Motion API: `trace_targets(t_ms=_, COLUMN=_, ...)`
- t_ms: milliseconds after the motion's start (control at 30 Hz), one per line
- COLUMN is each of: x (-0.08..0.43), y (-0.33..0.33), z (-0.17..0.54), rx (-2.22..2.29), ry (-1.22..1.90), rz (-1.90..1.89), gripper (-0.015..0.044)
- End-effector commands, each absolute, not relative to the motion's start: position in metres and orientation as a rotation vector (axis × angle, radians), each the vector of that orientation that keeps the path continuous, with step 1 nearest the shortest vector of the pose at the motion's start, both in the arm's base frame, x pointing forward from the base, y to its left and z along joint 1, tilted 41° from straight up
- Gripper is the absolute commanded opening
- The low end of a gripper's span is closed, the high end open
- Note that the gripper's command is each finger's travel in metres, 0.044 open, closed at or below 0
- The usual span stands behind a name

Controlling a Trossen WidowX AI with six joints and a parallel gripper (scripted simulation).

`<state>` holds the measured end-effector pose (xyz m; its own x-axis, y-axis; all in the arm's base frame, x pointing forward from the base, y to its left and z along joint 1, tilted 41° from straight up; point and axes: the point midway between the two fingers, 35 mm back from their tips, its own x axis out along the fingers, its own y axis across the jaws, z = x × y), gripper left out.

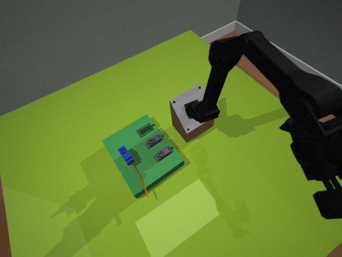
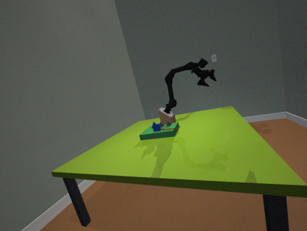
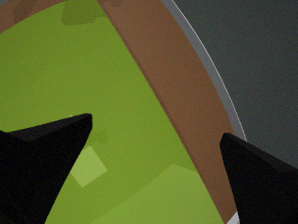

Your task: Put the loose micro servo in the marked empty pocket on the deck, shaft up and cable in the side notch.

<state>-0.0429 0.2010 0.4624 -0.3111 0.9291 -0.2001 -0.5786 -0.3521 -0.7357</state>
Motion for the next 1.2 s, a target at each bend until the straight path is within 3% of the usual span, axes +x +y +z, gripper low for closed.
trace_targets(t_ms=0, x=-0.031, y=0.214, z=0.453, rx=-0.763, ry=-0.562, rz=1.819, gripper=0.044)
trace_targets(t_ms=800, x=0.053, y=0.271, z=0.392, rx=-0.636, ry=0.077, rz=1.649, gripper=0.044)
trace_targets(t_ms=1167, x=0.085, y=0.278, z=0.37, rx=-0.599, ry=0.23, rz=1.567, gripper=0.044)
